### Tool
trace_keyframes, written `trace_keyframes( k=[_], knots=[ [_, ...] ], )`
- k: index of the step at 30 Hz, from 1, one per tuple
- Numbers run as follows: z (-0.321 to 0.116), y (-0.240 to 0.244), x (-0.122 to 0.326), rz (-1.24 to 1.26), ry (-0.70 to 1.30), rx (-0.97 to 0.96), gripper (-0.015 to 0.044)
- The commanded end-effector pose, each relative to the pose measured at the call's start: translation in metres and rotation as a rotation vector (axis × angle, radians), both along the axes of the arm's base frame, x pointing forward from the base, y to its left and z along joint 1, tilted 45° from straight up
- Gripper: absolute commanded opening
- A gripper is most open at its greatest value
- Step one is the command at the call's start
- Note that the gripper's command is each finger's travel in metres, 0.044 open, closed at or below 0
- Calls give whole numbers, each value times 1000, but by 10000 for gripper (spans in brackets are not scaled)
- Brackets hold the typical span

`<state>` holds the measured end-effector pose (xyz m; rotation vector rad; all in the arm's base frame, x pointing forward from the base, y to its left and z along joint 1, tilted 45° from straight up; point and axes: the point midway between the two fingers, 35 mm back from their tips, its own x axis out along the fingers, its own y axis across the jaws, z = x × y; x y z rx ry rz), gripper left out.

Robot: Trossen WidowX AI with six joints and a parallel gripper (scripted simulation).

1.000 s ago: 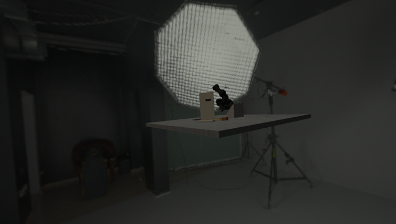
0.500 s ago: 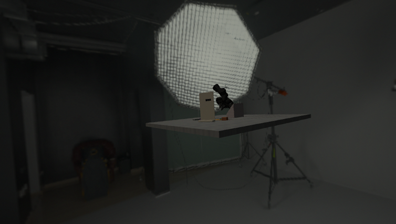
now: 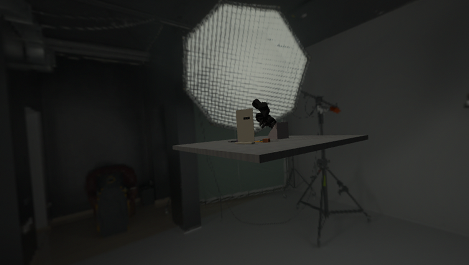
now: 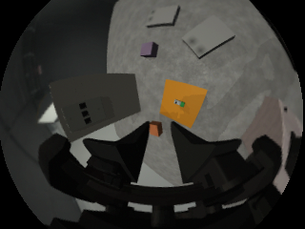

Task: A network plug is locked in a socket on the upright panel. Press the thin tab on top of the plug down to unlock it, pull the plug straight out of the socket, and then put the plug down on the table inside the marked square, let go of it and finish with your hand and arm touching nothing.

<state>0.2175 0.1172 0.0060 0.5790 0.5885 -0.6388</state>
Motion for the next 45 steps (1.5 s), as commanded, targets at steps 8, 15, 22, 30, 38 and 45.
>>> trace_keyframes(
  k=[8, 15, 22, 30, 38, 45],
  knots=[
    [22, 26, -2, 0, 1, 7, 156],
    [38, 41, -6, 0, 0, 8, 156],
    [56, 55, -12, -1, -3, 7, 156],
    [73, 66, -18, -1, -7, 5, 156],
    [73, 66, -18, -1, -7, 5, 366],
    [73, 66, -18, -1, -7, 5, 440]
  ],
)
